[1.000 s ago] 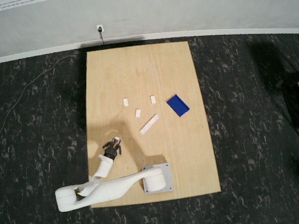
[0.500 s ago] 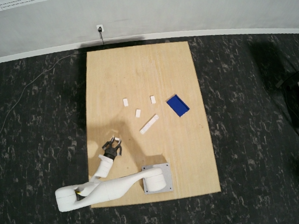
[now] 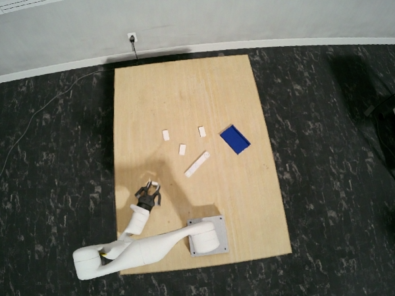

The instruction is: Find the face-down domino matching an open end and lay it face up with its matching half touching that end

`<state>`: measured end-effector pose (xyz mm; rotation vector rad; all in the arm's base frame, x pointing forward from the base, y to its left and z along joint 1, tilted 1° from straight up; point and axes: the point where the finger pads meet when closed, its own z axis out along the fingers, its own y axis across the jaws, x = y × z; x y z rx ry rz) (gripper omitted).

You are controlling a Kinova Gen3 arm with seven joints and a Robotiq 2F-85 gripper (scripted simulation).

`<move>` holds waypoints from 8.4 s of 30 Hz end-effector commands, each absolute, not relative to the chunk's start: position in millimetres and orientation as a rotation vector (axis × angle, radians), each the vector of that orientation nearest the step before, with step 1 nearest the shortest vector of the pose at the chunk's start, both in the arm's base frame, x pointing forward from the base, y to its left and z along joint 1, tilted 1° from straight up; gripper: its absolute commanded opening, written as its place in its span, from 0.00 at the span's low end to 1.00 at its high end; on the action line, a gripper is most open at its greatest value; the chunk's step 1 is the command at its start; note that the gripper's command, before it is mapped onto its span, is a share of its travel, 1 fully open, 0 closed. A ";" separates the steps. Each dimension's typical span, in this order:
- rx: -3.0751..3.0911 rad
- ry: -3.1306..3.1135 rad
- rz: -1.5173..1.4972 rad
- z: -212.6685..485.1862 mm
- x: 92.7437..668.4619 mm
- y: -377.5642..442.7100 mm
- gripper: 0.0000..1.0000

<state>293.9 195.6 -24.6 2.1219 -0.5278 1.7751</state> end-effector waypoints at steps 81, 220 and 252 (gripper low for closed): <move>2.124 -0.528 1.781 73.0 292.5 197.7 0.49; 2.875 -1.337 -0.125 69.6 317.7 175.0 0.49; 2.881 -1.358 -0.202 70.4 318.7 175.2 0.49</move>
